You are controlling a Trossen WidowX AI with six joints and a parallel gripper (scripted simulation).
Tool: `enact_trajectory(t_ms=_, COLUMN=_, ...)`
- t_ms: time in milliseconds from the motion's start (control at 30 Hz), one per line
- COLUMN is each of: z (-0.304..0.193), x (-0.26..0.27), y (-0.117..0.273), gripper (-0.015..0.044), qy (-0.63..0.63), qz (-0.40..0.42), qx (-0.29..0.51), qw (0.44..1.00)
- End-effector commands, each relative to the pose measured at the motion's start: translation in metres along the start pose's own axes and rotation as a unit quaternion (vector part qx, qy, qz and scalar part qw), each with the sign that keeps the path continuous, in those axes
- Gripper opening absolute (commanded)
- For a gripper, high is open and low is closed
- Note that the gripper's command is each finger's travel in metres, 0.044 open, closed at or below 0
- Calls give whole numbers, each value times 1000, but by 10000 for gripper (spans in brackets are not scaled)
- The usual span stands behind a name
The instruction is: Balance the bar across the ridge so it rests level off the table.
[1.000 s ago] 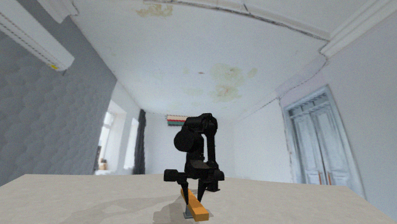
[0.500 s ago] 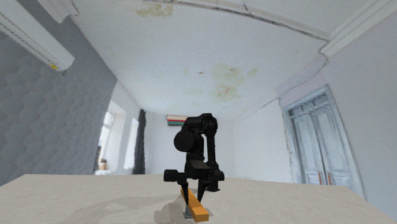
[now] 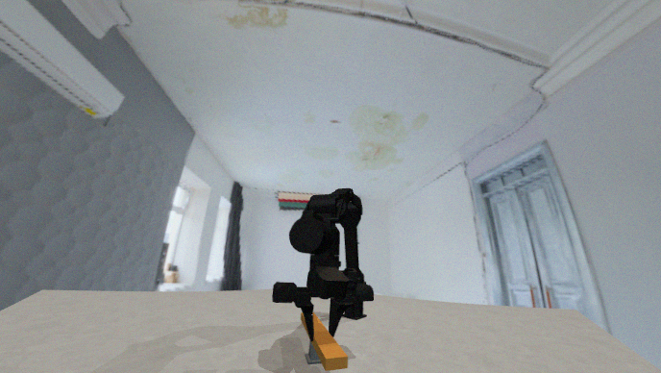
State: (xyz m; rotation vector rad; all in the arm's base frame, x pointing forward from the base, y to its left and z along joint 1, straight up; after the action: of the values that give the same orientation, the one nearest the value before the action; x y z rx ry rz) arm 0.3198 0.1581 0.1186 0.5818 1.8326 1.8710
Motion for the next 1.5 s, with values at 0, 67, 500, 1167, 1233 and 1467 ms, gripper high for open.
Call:
enact_trajectory(t_ms=0, z=0, x=0, y=0, gripper=0, qy=0, qz=0, qx=0, qw=1000)
enact_trajectory(t_ms=67, z=0, x=0, y=0, gripper=0, qy=0, qz=0, qx=0, qw=1000)
enact_trajectory(t_ms=500, z=0, x=0, y=0, gripper=0, qy=0, qz=0, qx=0, qw=1000)
enact_trajectory(t_ms=1167, z=0, x=0, y=0, gripper=167, qy=0, qz=0, qx=0, qw=1000)
enact_trajectory(t_ms=1233, z=0, x=0, y=0, gripper=168, qy=0, qz=0, qx=0, qw=1000)
enact_trajectory(t_ms=1467, z=0, x=0, y=0, gripper=169, qy=0, qz=0, qx=0, qw=1000)
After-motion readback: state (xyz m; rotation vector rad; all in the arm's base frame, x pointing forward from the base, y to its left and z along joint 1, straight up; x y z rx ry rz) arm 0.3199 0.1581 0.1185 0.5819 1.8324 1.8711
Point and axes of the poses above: the point midway between the two fingers, 35 mm back from their tips, its own y axis back along the fingers, its own x axis across the jaws, z = x × y, the point moved 3 cm from there along y, back along the fingers, and after that the axes turned 5 degrees about -y, right-handed, at the moved point
